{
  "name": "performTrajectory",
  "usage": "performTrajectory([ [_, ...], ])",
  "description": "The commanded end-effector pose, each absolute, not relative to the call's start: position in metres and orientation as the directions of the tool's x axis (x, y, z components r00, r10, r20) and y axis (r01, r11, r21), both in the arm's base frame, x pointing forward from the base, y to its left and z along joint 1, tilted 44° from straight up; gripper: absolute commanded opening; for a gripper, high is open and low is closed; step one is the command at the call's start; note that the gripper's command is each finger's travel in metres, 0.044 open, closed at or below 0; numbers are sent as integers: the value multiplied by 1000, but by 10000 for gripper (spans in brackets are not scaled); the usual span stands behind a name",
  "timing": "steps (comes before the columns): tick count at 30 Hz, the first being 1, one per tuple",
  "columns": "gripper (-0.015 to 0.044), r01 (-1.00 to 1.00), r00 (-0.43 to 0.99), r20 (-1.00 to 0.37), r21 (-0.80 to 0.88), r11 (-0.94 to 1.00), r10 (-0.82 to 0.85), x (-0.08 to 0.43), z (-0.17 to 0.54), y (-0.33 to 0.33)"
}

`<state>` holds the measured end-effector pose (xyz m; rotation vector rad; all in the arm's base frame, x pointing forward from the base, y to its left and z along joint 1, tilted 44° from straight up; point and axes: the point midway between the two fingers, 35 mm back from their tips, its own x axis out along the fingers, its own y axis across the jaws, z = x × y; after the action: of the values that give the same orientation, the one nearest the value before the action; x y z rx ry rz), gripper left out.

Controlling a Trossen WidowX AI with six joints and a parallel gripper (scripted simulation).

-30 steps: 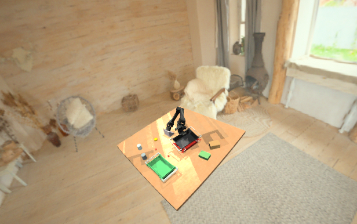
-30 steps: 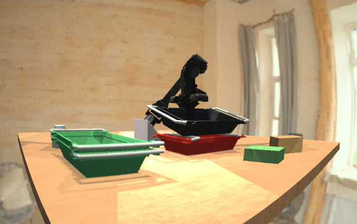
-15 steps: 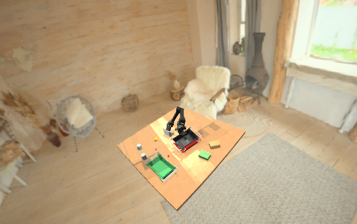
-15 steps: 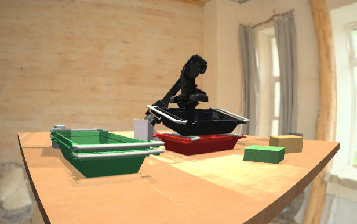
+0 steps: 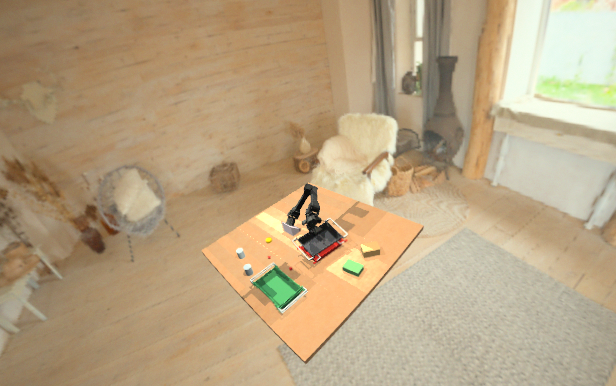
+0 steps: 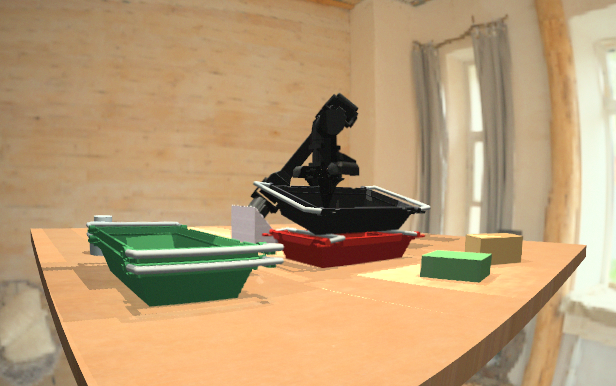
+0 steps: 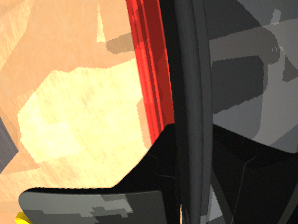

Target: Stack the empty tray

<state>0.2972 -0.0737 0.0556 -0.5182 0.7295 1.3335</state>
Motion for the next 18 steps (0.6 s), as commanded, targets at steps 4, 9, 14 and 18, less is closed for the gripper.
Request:
performTrajectory([
  [4, 0, -983, 64, -730, 72, 170, 680, 296, 54, -68],
  [9, 0, -985, 50, -728, 79, 156, 683, 293, 51, -59],
  [14, 0, -985, 48, -728, 79, 154, 684, 292, 50, -58],
  [18, 0, -985, 48, -728, 79, 154, 684, 292, 50, -58],
])
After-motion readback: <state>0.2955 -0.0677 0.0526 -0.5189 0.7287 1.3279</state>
